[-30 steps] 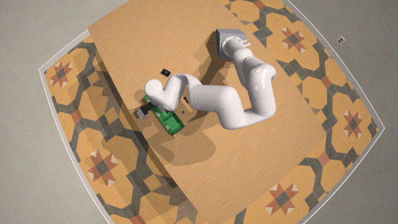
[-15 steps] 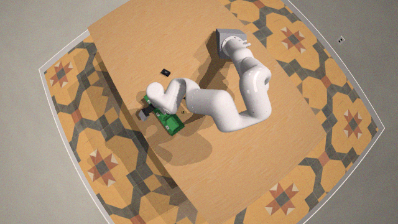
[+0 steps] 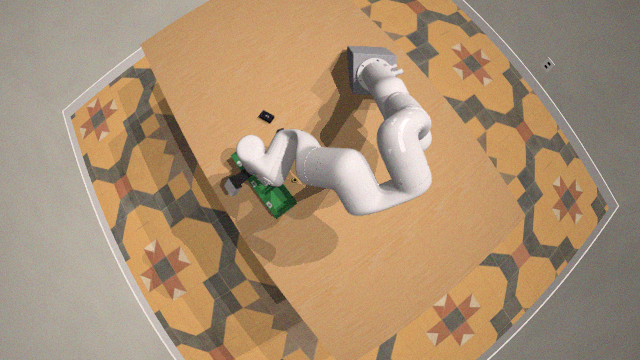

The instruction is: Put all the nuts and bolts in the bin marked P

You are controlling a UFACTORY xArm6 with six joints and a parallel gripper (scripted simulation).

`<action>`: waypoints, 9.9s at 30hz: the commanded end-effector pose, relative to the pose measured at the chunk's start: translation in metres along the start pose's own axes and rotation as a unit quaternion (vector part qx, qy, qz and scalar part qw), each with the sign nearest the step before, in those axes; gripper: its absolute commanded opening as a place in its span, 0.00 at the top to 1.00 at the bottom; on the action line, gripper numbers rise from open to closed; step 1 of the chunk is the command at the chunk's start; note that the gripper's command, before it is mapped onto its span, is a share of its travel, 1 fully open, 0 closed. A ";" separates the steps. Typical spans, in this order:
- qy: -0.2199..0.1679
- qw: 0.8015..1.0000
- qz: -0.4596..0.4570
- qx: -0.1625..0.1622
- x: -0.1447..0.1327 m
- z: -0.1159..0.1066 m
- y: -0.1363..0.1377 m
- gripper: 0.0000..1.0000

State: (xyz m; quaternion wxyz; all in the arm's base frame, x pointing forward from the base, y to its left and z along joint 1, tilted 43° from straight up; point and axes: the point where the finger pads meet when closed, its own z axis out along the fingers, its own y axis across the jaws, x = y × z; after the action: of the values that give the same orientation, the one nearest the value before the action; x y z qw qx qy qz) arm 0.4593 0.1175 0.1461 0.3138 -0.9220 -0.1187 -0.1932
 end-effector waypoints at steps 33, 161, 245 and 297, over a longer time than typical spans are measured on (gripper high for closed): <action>0.001 1.000 0.000 0.000 0.001 -0.001 0.000 0.93; 0.001 1.000 0.000 0.000 0.005 -0.001 -0.084 0.93; 0.001 0.997 0.074 0.000 -0.008 -0.163 -0.082 0.70; -0.001 0.672 0.740 0.011 -0.071 -0.055 -0.069 0.70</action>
State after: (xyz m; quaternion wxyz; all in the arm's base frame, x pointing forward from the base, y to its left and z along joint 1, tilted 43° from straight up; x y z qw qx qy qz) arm 0.3554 0.1297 0.1915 0.3765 -0.7388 0.5523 0.0861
